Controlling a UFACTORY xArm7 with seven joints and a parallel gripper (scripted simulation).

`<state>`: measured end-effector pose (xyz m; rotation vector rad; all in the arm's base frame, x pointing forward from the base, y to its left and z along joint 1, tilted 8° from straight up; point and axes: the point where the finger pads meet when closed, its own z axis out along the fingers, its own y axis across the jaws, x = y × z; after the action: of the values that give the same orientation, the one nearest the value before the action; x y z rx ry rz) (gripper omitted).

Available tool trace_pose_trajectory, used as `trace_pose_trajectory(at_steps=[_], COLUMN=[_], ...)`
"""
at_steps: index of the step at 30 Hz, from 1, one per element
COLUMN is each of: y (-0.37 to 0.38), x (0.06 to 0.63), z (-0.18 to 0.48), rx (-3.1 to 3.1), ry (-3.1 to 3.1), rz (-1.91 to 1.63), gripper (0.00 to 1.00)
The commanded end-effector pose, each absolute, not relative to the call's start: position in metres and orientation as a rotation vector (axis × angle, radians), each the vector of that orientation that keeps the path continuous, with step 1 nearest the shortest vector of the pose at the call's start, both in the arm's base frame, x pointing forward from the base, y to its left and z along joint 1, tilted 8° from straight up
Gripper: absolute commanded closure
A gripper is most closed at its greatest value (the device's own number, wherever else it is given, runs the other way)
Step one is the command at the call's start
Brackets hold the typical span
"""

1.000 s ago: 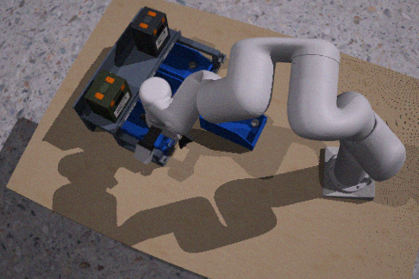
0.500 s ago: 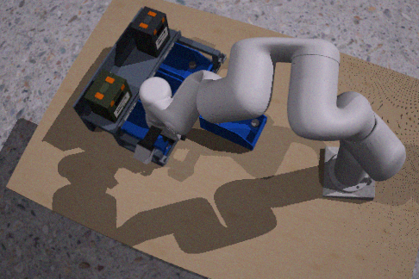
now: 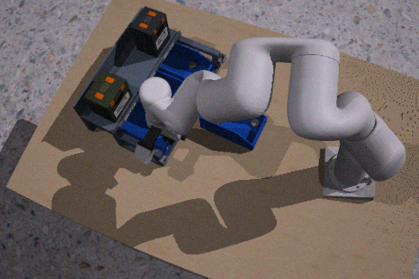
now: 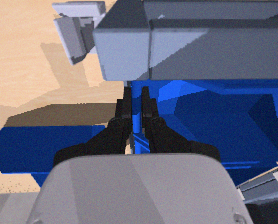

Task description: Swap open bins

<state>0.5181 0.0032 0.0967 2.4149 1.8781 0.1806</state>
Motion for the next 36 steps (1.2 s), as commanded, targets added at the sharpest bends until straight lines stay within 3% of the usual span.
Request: trace_pose_trajectory(at_steps=[1,36], y=[0.003,0.003], x=[0.519,0.518], z=[0.098,0.109], rx=[2.413,2.413], ry=[1.876,1.876], rz=[0.186,0.186], gripper=[1.0,1.0])
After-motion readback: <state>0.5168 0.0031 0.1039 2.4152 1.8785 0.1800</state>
